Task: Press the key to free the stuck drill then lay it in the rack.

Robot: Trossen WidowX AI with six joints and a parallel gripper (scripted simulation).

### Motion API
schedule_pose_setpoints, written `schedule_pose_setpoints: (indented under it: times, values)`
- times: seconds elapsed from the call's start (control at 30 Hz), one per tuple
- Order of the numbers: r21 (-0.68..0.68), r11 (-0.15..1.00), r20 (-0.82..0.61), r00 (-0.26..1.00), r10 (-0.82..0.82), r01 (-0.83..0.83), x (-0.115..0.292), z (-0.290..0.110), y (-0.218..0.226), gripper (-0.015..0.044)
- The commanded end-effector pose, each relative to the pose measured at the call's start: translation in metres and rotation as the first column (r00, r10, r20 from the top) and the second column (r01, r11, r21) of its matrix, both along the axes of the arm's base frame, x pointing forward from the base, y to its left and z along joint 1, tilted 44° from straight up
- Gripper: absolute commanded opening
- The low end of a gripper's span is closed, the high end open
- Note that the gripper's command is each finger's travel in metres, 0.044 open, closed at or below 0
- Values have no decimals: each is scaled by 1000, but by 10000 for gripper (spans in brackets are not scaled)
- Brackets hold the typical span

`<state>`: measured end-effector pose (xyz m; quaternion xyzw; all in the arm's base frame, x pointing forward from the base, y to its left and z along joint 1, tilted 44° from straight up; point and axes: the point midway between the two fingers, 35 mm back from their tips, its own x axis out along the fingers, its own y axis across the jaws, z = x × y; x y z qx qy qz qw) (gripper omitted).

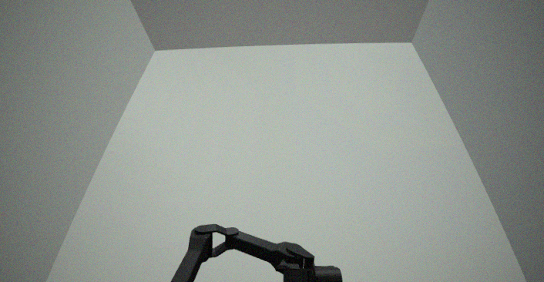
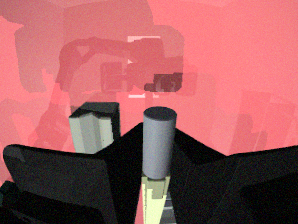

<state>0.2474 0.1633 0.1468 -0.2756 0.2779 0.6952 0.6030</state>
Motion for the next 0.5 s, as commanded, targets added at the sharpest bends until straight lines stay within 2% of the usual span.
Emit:
schedule_pose_setpoints:
  times: [0.0,0.47]
  values:
    - [3,1000,-2,1000,-2,2,-7,1,1,0]
    - [3,1000,-3,1000,-2,2,-30,3,3,0]
